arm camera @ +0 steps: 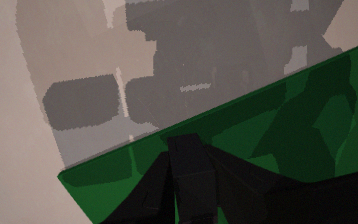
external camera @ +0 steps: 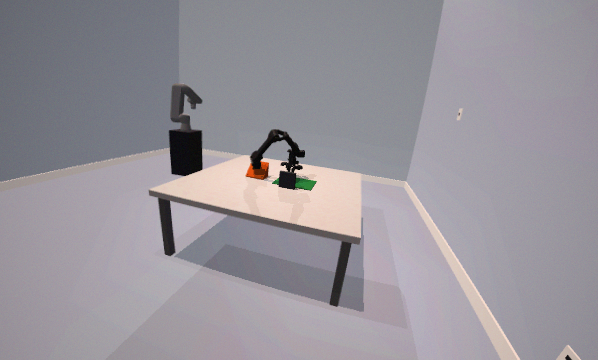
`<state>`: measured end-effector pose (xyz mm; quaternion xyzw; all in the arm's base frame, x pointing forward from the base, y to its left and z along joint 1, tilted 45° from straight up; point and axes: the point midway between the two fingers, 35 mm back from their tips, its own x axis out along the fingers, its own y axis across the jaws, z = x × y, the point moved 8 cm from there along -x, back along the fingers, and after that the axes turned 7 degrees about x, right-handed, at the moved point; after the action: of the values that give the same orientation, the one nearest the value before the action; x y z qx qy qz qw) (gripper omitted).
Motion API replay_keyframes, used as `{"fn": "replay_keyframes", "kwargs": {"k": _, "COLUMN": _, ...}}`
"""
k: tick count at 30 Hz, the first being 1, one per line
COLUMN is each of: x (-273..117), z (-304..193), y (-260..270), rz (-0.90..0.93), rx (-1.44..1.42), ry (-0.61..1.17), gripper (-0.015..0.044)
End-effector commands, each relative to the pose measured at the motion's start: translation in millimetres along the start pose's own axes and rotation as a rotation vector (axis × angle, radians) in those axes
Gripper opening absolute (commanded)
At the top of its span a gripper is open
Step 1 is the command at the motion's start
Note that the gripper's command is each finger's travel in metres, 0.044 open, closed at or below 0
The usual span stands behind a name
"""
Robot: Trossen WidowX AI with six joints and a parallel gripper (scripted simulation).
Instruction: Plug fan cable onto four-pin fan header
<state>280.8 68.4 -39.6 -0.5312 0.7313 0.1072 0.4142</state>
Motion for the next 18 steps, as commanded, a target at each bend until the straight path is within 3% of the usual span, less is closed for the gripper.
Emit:
{"fn": "replay_keyframes", "kwargs": {"k": 1, "x": -0.3, "z": 0.1, "y": -0.2, "rz": 0.0, "rx": 0.001, "ry": 0.0, "gripper": 0.0}}
{"fn": "replay_keyframes", "kwargs": {"k": 3, "x": -3.0, "z": 0.3, "y": -0.3, "rz": 0.0, "rx": 0.0, "ry": 0.0, "gripper": 0.0}}
{"fn": "replay_keyframes", "kwargs": {"k": 7, "x": -47.6, "z": 1.0, "y": 0.0, "rz": 0.001, "rx": -0.006, "ry": 0.002, "gripper": 0.0}}
{"fn": "replay_keyframes", "kwargs": {"k": 18, "x": -50.1, "z": -5.5, "y": -10.0, "rz": 0.002, "rx": 0.149, "ry": 0.0, "gripper": 0.0}}
